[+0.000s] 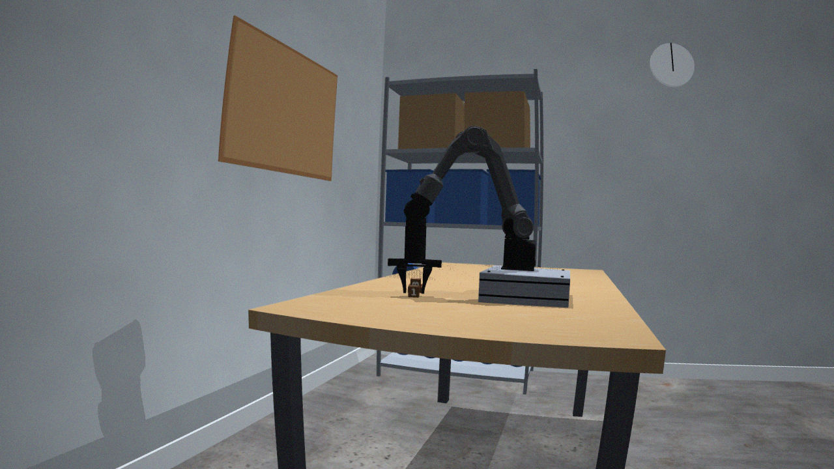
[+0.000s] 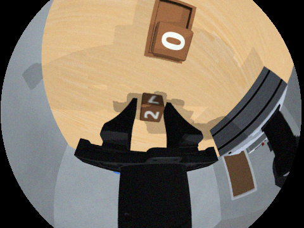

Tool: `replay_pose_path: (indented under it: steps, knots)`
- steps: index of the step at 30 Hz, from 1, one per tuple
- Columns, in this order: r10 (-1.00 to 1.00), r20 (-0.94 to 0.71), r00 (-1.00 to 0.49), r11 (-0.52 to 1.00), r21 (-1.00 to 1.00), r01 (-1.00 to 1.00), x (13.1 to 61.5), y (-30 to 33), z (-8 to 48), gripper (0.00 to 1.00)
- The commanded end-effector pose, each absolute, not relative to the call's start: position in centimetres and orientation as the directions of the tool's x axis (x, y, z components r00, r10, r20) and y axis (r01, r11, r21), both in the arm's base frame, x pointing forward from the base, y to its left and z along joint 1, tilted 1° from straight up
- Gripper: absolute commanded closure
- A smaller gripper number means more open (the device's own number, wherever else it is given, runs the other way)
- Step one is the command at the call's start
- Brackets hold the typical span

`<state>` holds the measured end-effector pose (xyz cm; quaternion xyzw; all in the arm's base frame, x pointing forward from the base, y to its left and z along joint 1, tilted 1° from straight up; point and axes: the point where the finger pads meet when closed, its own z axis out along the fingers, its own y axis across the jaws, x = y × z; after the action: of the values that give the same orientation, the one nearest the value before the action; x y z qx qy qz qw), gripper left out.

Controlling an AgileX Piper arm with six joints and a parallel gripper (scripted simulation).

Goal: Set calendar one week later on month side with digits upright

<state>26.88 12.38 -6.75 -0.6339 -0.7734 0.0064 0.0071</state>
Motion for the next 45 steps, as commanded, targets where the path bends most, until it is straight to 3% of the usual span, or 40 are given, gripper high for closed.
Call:
replay_pose_path:
  steps: [1, 28, 29, 45]
  knots:
    - [0.980, 0.004, -0.198, 0.198, -0.019, 0.980, 26.83, 12.39, -6.79, 0.39]
    - [0.980, 0.004, -0.198, 0.198, -0.019, 0.980, 26.83, 12.39, -6.79, 0.39]
    - [0.980, 0.004, -0.198, 0.198, -0.019, 0.980, 26.83, 12.39, -6.79, 0.65]
    - [0.980, 0.004, -0.198, 0.198, -0.019, 0.980, 26.83, 12.39, -6.79, 0.65]
